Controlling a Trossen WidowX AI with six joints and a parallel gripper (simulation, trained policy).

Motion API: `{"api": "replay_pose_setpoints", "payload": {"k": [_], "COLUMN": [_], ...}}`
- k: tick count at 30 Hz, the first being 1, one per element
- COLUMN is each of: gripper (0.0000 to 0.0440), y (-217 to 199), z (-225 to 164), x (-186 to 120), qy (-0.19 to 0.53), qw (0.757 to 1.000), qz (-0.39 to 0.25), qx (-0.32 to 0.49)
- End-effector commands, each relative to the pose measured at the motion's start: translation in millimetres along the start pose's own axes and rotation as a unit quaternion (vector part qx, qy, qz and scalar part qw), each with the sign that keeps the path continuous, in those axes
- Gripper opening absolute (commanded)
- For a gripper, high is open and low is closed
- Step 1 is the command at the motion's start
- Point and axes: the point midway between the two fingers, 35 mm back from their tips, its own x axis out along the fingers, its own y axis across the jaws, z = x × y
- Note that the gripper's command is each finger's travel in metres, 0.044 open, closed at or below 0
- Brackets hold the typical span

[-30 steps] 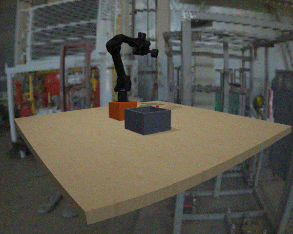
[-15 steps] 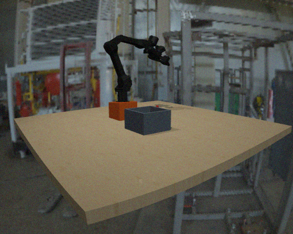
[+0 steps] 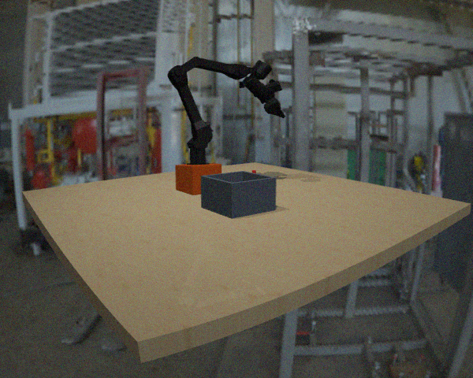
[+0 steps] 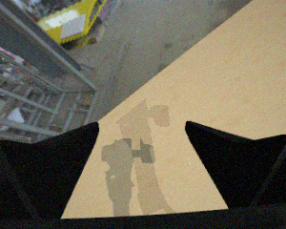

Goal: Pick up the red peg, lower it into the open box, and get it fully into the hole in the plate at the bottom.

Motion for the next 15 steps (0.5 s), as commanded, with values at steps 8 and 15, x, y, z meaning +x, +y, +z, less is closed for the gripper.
{"api": "replay_pose_setpoints", "payload": {"k": [8, 15], "gripper": [0.0440, 0.0440], "y": [-77.6, -124.7], "z": [3.2, -3.5], "x": [-1.7, -9.5], "qy": [0.005, 0.006], "qw": [0.983, 0.954], "qz": [-0.108, -0.176], "qx": [0.146, 0.244]}}
